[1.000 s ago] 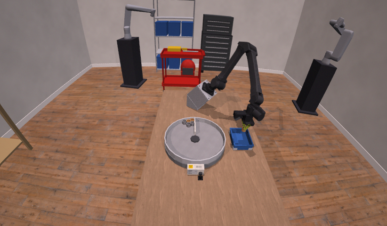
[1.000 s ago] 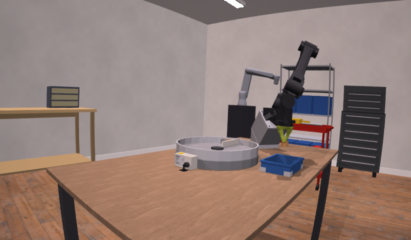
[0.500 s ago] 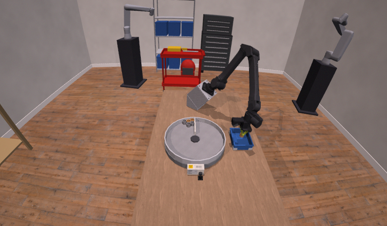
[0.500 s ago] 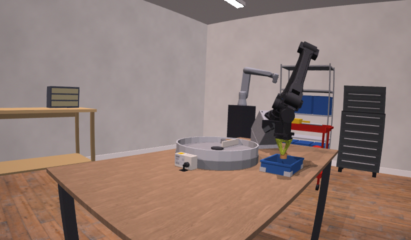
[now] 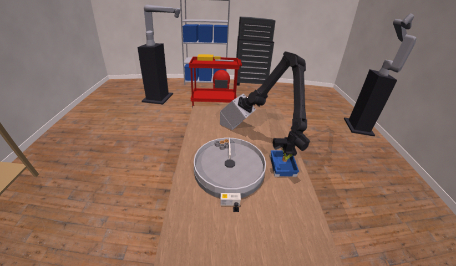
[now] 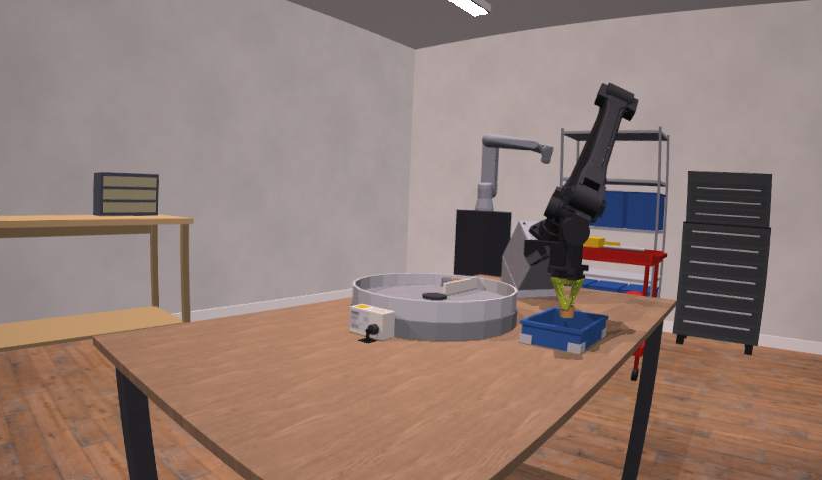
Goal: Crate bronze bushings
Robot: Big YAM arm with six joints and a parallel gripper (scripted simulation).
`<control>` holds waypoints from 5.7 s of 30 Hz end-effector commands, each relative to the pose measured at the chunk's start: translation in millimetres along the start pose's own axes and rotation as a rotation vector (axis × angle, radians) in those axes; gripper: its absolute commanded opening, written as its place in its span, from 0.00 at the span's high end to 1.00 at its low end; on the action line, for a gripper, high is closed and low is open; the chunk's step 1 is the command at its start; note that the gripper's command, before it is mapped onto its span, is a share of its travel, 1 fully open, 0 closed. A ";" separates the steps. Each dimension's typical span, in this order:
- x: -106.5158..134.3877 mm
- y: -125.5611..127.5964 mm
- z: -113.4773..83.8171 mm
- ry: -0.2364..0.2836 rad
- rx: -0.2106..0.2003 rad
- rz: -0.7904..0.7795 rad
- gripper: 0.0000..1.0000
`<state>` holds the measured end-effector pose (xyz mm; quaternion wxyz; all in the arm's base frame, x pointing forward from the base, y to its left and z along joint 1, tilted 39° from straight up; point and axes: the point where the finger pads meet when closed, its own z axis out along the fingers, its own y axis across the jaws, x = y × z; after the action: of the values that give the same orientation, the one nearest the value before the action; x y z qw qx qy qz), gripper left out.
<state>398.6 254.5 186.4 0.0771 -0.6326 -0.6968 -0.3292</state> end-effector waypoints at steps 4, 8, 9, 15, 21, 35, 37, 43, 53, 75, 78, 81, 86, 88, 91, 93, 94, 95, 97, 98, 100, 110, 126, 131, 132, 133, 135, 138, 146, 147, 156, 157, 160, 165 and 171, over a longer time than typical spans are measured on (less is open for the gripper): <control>8.6 7.3 -12.2 0.010 -0.031 -0.007 1.00; 8.5 7.3 -12.2 0.010 -0.031 -0.007 1.00; 8.5 7.3 -12.2 0.010 -0.031 -0.007 1.00; 8.5 7.3 -12.2 0.010 -0.031 -0.007 1.00; 8.4 7.1 -11.2 0.010 -0.030 -0.006 1.00; 4.4 1.2 13.5 0.003 -0.005 0.001 1.00; 2.9 -1.1 17.8 0.001 -0.001 0.003 1.00; 3.3 -0.9 28.6 0.001 -0.002 0.002 1.00; 4.9 0.8 39.9 0.003 -0.005 0.001 1.00; 4.9 2.0 40.1 0.003 -0.008 0.000 1.00; 4.9 2.0 40.1 0.003 -0.008 0.000 1.00; 4.9 2.0 40.1 0.003 -0.008 0.000 1.00; 4.9 2.0 40.1 0.003 -0.008 0.000 1.00; 4.9 2.0 40.1 0.003 -0.008 0.000 1.00; 4.9 2.0 40.1 0.003 -0.008 0.000 1.00; 4.9 2.0 40.1 0.003 -0.008 0.000 1.00; 4.9 2.0 40.1 0.003 -0.008 0.000 1.00; 4.9 2.0 40.1 0.003 -0.008 0.000 1.00; 4.9 2.0 40.1 0.003 -0.008 0.000 1.00; 4.9 2.0 40.1 0.003 -0.008 0.000 1.00; 4.9 2.0 40.1 0.003 -0.008 0.000 1.00; 5.9 2.7 39.7 0.007 -0.016 -0.004 1.00; 6.1 2.7 39.5 0.007 -0.016 -0.004 1.00; 6.1 2.7 39.5 0.007 -0.016 -0.004 1.00; 6.1 2.7 39.5 0.007 -0.016 -0.004 1.00; 6.1 2.7 39.5 0.007 -0.016 -0.004 1.00; 6.1 2.7 39.5 0.007 -0.016 -0.004 1.00; 6.1 2.7 39.5 0.007 -0.016 -0.004 1.00; 6.1 2.7 39.6 0.007 -0.016 -0.004 1.00; 6.1 2.7 39.6 0.007 -0.016 -0.004 1.00; 4.8 1.5 46.9 0.004 -0.007 -0.002 1.00; 4.8 2.4 47.1 0.004 -0.009 -0.002 1.00; 7.6 3.9 45.1 0.009 -0.016 -0.005 1.00; 3.8 4.0 46.3 0.001 -0.010 0.002 1.00; 8.2 5.9 47.1 0.009 -0.018 -0.006 1.00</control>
<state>412.2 280.6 149.3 0.0769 -0.6329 -0.6964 -0.3294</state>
